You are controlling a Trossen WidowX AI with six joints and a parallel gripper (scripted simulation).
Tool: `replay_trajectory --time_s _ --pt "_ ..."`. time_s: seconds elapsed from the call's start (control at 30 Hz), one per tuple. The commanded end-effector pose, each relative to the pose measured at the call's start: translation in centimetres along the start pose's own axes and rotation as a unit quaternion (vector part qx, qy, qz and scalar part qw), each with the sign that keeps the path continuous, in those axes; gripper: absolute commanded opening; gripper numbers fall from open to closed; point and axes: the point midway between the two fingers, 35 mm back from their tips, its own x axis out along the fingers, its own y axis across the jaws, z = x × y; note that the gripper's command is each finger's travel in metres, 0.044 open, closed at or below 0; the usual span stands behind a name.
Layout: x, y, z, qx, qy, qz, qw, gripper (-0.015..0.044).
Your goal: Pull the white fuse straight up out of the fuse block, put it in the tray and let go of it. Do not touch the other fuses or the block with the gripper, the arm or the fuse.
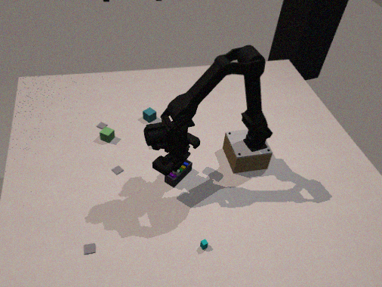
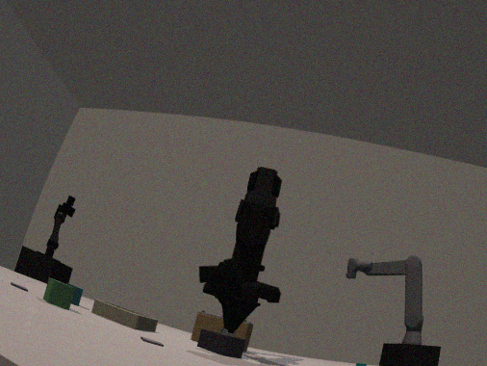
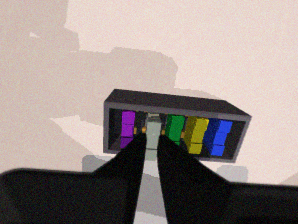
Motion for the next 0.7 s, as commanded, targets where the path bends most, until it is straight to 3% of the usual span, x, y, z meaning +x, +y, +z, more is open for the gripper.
replay_trajectory --time_s 0.0,0.67 --pt "-0.31 0.10 0.10 0.001 -0.002 0.001 1.000 0.0000" --pt "-1.30 0.09 0.11 0.001 -0.002 0.001 1.000 0.0000"
